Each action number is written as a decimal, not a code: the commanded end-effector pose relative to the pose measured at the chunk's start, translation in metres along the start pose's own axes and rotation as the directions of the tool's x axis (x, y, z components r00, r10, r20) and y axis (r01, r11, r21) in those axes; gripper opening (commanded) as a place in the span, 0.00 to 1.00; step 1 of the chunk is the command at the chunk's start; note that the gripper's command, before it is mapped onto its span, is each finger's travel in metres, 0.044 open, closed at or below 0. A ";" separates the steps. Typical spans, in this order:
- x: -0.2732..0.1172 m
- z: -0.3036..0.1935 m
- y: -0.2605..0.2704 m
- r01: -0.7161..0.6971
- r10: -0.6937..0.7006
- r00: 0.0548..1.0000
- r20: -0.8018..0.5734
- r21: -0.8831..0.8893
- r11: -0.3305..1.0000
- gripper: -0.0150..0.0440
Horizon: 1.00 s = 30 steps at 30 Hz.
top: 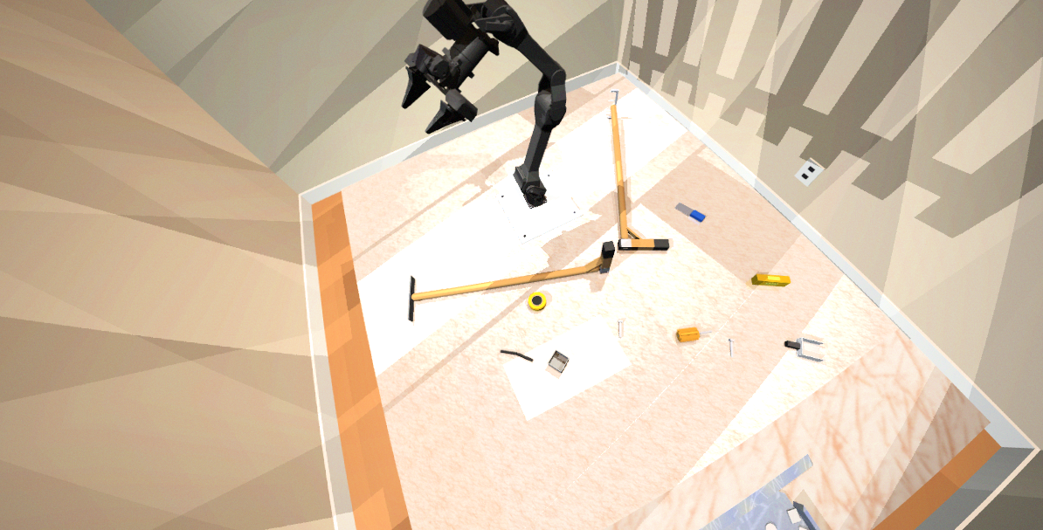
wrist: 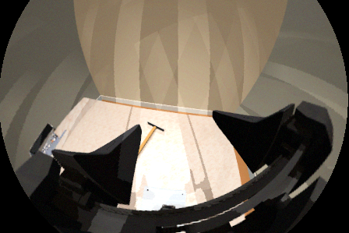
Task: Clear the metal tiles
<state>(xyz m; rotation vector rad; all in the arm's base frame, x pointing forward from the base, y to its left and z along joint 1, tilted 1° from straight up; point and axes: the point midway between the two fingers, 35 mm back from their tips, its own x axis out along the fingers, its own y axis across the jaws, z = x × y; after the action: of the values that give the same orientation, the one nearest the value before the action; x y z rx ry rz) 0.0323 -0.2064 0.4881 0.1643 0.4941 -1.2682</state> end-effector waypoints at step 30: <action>-0.082 0.038 -0.015 0.312 -0.204 0.928 0.312 -0.347 0.885 1.00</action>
<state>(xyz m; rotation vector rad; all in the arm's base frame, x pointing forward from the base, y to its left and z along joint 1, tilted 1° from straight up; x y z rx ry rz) 0.0086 -0.1626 0.5527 -0.3595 0.5275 -1.3926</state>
